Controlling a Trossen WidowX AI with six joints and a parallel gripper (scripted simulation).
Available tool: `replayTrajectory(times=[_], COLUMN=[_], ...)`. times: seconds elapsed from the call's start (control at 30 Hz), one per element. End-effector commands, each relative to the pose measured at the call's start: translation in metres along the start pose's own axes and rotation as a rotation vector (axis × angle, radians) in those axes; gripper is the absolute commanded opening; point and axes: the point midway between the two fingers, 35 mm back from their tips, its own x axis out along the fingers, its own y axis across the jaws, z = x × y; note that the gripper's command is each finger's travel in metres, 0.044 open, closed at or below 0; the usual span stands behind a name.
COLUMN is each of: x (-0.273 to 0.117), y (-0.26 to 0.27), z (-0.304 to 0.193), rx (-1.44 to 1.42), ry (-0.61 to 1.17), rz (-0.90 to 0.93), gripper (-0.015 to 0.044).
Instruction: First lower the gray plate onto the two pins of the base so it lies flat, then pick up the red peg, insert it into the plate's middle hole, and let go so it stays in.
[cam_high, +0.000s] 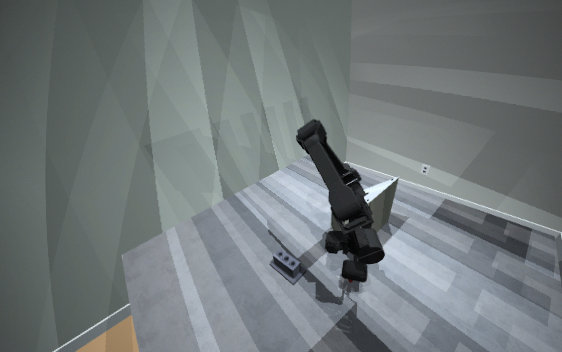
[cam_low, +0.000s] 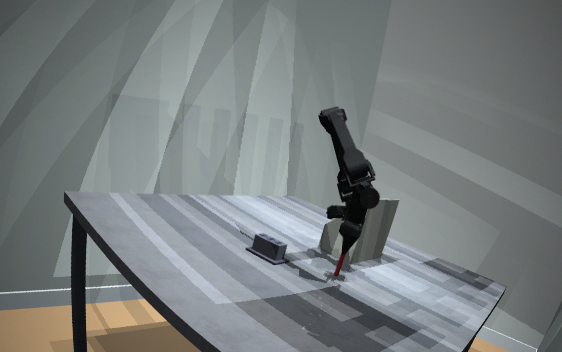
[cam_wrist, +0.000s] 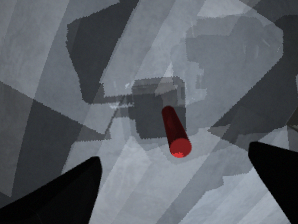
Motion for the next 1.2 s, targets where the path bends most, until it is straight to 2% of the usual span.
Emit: replayTrajectory(times=[0.0, 0.83, 1.17], x=[0.01, 0.048, 0.048], y=[-0.003, -0.005, -0.005], z=[0.001, 0.001, 0.001], rx=[-0.012, -0.011, -0.011], ry=[-0.007, -0.009, -0.009], rz=[-0.011, -0.012, -0.012], gripper=[0.044, 0.044, 0.0177])
